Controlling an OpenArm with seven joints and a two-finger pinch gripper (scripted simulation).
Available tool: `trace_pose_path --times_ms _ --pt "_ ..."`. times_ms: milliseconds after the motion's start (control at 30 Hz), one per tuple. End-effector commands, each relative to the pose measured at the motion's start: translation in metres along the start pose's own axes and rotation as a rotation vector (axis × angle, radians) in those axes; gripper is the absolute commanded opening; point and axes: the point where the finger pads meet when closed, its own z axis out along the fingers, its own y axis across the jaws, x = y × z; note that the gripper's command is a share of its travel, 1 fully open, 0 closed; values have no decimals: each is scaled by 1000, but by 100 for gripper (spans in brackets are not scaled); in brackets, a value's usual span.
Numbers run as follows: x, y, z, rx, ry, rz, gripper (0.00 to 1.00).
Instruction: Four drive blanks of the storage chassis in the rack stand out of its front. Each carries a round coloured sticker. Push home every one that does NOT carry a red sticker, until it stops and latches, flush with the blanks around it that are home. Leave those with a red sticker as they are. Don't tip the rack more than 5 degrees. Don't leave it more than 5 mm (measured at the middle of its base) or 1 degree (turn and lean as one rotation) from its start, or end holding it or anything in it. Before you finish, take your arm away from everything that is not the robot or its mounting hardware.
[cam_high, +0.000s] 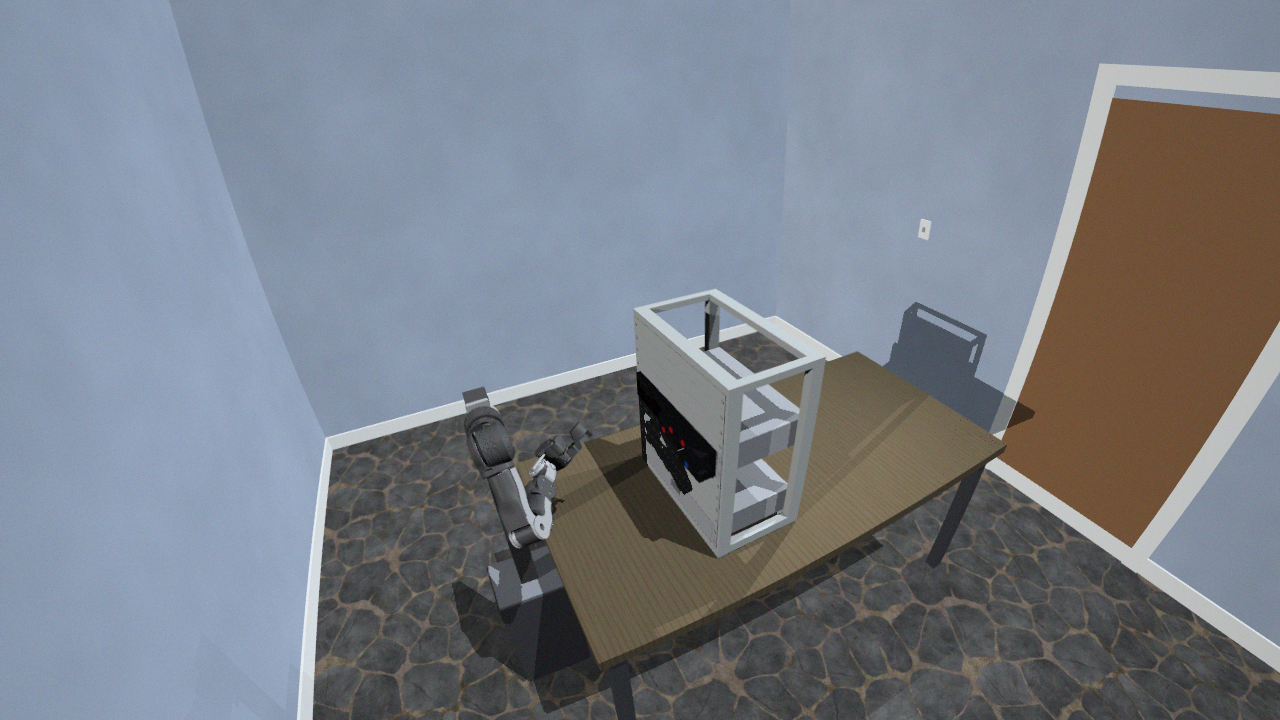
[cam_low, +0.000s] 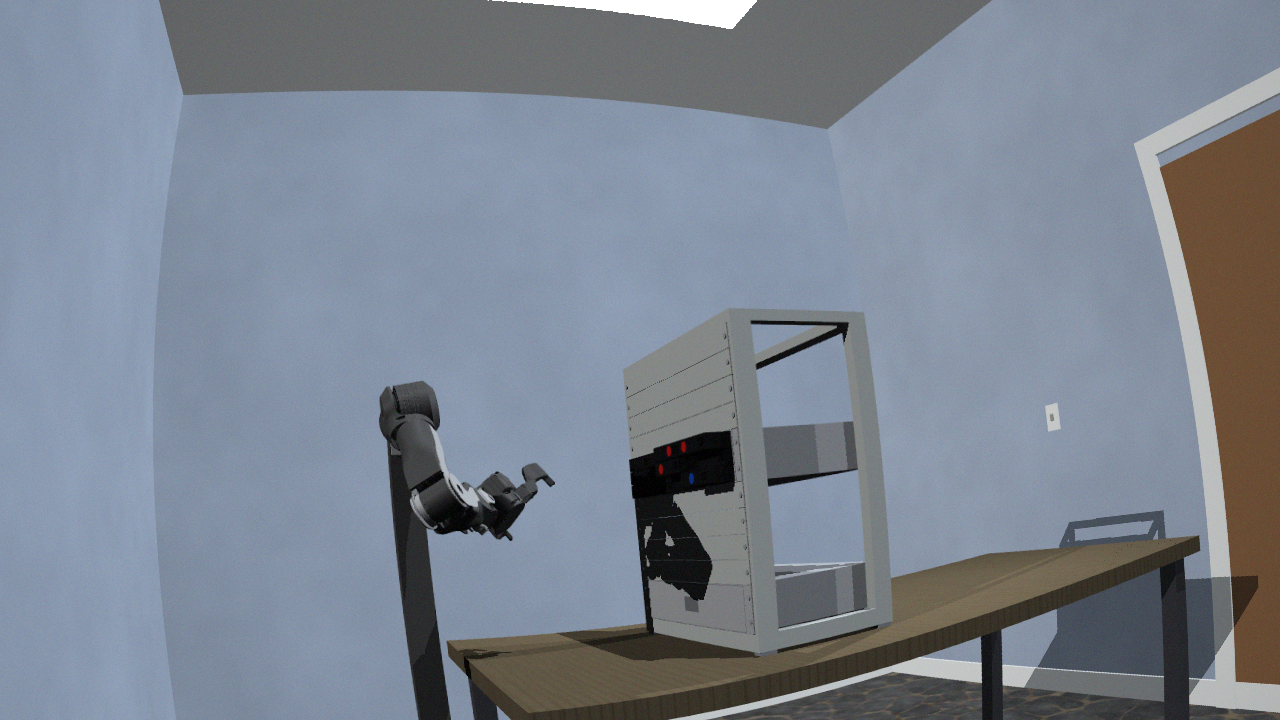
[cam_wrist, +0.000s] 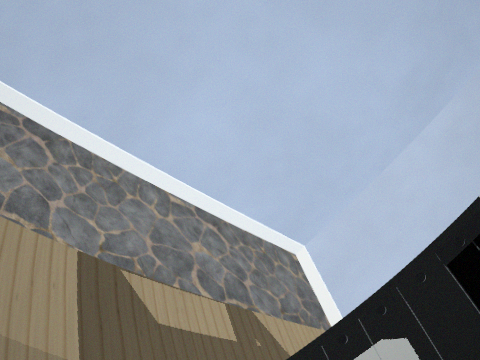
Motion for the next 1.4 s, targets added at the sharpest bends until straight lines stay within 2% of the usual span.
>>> trace_pose_path --times_ms 0,533,900,1133,1367 --pt "1 1 0 -2 3 0 100" --pt "0 3 1 -3 -1 -14 100" --pt "-10 22 4 -30 -26 -119 100" --pt "-29 54 3 -67 -97 -282 100" --pt "-56 98 -6 -111 -233 -477 100"
